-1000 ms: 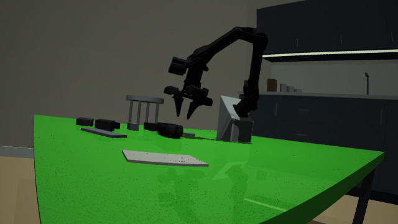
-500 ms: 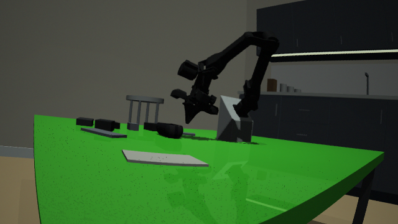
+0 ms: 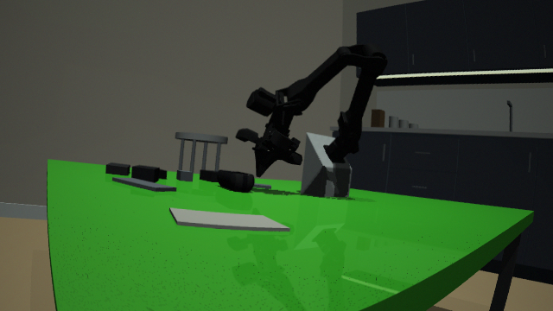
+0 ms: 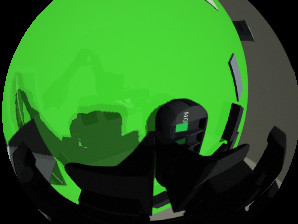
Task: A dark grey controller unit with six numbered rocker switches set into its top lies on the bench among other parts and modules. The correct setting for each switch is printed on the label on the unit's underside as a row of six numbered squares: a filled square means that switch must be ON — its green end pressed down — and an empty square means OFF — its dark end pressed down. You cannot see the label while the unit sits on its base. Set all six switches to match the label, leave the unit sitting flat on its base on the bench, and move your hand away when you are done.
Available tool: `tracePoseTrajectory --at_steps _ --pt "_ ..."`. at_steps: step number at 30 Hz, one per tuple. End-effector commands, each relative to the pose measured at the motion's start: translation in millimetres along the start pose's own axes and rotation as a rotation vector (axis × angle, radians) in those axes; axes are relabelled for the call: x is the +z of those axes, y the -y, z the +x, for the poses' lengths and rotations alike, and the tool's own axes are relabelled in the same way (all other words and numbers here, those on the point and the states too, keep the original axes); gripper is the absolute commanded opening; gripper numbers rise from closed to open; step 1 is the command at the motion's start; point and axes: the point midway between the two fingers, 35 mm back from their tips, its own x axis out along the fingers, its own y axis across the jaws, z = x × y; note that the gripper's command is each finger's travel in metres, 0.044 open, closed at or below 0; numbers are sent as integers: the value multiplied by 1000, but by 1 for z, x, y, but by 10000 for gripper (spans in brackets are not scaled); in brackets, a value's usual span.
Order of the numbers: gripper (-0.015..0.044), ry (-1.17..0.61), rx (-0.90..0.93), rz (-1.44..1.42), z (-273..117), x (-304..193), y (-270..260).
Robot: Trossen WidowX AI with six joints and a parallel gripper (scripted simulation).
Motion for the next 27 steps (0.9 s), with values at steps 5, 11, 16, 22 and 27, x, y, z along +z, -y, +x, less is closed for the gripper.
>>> tracePoseTrajectory --at_steps 5,11,16,22,27 --pt "0 -1 9 12 14 -2 -7" --pt "0 0 8 11 23 -1 -10" --pt "0 1 8 10 30 -1 -13" --pt "0 3 7 9 35 0 -15" --pt "0 3 7 9 36 0 -14"
